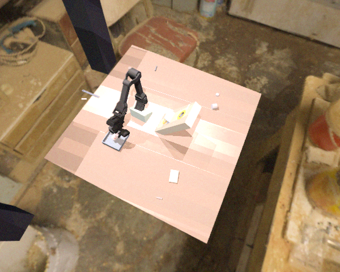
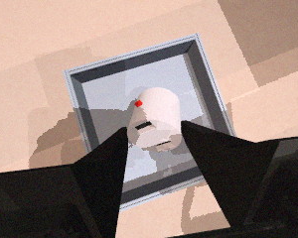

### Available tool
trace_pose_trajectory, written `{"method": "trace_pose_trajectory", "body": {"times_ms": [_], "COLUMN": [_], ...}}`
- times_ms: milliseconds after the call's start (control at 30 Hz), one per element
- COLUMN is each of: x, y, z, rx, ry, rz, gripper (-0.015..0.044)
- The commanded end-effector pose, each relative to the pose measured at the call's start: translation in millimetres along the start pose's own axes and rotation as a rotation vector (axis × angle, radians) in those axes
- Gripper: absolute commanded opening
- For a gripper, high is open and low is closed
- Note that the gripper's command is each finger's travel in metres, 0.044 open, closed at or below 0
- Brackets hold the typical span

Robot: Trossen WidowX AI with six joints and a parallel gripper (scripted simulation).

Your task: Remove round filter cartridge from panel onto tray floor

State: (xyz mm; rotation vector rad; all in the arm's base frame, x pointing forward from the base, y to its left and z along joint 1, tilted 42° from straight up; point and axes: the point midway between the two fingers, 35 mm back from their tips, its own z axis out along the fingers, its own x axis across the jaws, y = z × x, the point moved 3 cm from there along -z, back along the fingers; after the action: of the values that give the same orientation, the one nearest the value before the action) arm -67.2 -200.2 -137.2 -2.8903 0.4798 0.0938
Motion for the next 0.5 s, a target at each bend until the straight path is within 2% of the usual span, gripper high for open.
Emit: {"method": "trace_pose_trajectory", "body": {"times_ms": [0, 333, 367, 467], "x": [0.0, 0.0, 0.0, 0.2], "y": [0.8, 0.8, 0.8, 7.7], "z": [-0.3, -0.3, -0.3, -9.2], "rx": [-0.003, -0.003, -0.003, -0.003], "ry": [0.000, 0.000, 0.000, 0.000], "rz": [0.000, 0.000, 0.000, 0.000], "gripper": [0.0157, 0.0420, 0.0440, 0.0440]}}
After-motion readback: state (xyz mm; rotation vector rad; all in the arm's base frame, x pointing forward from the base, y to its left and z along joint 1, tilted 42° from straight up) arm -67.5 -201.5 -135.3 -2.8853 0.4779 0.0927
